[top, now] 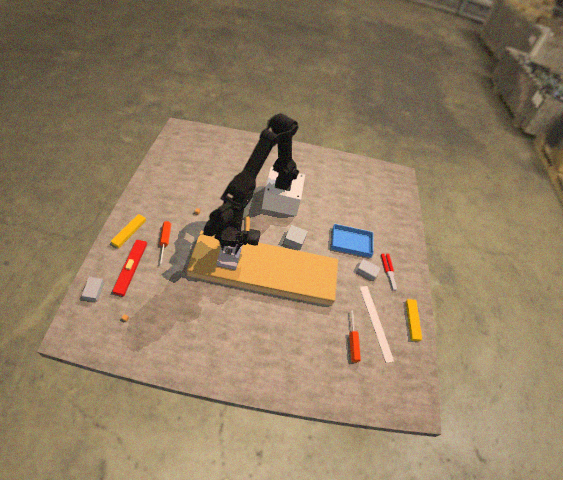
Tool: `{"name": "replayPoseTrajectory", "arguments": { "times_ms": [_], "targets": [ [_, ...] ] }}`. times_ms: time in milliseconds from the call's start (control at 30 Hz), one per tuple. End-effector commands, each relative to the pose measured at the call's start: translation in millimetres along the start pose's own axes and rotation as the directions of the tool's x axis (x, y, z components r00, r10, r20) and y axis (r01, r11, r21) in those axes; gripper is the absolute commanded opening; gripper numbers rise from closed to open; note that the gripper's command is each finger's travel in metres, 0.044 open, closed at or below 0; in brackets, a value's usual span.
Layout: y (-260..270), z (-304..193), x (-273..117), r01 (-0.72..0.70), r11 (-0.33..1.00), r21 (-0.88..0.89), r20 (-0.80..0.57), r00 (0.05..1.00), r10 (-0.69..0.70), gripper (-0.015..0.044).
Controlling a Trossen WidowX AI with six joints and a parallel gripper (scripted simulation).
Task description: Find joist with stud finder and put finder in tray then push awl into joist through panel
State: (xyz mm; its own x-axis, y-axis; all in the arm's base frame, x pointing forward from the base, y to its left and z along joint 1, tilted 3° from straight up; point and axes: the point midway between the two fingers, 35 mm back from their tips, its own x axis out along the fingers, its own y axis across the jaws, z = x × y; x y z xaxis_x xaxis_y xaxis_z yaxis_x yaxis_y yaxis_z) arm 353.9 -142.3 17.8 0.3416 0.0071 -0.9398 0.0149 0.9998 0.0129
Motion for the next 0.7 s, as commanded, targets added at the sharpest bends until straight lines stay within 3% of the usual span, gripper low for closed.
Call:
{"name": "replayPoseTrajectory", "arguments": {
  "times_ms": [0, 667],
  "targets": [
    [-8.5, 0.5, 1.1, 0.0, 1.0, -0.001, -0.002, 1.0, 0.0, 0.0],
    [-48.3, 0.5, 0.6, 0.003, 1.0, -0.003, -0.002, 1.0, -0.003, 0.0]
  ]
}}
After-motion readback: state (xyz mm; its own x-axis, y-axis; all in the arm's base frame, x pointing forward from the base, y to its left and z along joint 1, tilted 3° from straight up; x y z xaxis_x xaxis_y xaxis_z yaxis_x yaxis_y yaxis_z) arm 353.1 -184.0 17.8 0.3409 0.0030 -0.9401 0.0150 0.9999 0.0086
